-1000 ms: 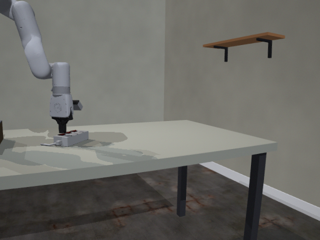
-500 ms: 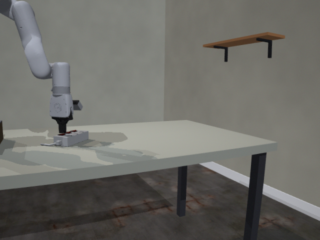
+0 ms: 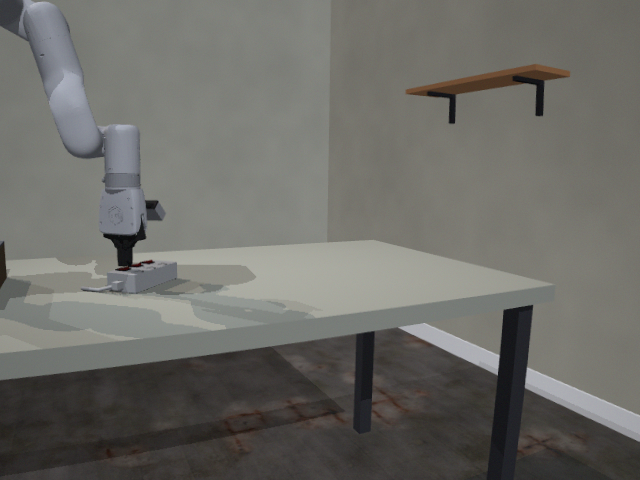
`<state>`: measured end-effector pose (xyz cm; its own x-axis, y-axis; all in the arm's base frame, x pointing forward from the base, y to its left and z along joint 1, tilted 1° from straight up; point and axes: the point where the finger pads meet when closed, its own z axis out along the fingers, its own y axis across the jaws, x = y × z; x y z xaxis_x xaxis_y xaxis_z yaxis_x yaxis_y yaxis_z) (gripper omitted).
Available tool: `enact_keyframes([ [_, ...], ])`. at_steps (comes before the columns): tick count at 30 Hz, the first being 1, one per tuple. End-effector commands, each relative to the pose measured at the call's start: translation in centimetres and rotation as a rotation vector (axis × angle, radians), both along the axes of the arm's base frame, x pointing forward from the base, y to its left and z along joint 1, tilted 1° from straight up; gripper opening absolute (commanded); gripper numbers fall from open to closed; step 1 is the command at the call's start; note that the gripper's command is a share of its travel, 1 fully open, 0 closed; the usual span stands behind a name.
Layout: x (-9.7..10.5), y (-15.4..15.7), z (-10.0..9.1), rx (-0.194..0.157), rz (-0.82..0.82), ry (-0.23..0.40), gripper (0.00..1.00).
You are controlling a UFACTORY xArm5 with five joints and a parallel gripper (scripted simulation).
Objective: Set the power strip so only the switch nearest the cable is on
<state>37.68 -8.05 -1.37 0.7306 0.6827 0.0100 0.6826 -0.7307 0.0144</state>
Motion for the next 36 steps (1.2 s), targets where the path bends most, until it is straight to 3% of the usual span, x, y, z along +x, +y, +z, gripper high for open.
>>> enact_keyframes([
  [1,0.12,-0.02,0.09,-0.001,0.0,-0.003,0.0],
  [36,0.12,-0.04,-0.22,-0.001,0.0,-0.003,0.0],
])
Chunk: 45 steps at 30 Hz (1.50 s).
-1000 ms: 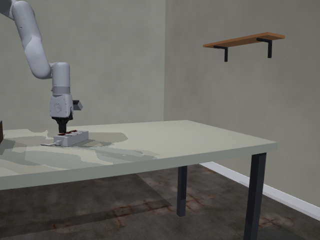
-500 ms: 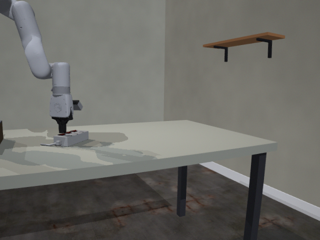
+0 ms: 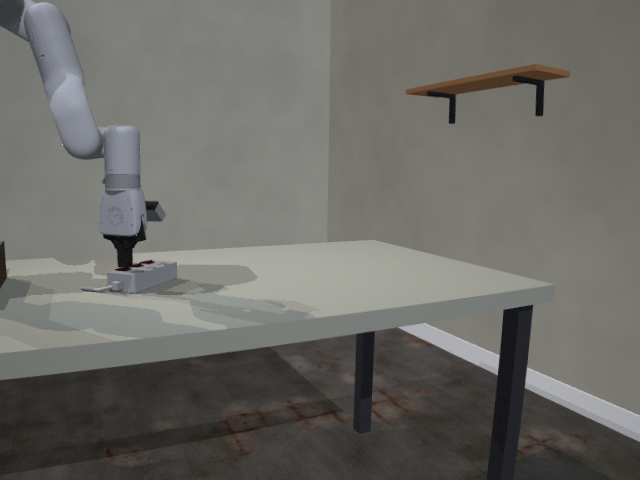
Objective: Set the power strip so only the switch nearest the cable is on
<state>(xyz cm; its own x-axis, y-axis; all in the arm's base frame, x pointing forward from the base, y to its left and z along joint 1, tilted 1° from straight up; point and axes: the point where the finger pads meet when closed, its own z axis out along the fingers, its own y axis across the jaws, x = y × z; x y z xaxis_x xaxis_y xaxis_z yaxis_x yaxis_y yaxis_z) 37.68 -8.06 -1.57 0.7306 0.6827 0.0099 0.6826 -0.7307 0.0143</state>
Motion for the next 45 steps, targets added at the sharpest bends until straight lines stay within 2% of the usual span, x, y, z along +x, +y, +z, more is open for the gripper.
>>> enact_keyframes([
  [1,0.1,0.0,-0.1,-0.001,0.0,-0.003,0.0],
  [36,0.1,0.0,-0.6,-0.001,0.0,-0.003,0.0],
  [45,0.1,-0.1,1.0,-0.001,0.0,-0.003,0.0],
])
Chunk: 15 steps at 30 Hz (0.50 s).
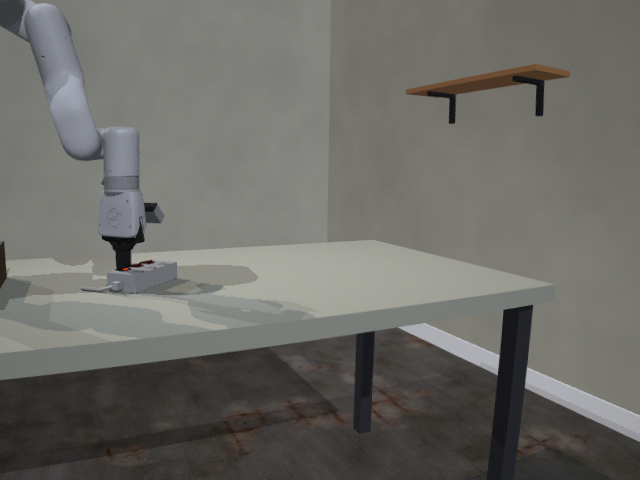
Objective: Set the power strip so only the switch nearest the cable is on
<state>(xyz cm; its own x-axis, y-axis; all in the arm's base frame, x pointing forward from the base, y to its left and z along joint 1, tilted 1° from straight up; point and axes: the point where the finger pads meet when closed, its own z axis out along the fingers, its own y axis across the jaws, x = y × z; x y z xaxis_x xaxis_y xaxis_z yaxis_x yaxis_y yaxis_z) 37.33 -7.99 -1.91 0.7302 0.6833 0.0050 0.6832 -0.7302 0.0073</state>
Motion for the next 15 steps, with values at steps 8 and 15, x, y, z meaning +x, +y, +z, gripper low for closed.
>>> enact_keyframes([
  [8,0.4,-0.1,3.0,-0.002,-0.001,-0.012,0.0],
  [15,0.4,-0.1,3.6,-0.002,-0.001,-0.012,0.0],
])
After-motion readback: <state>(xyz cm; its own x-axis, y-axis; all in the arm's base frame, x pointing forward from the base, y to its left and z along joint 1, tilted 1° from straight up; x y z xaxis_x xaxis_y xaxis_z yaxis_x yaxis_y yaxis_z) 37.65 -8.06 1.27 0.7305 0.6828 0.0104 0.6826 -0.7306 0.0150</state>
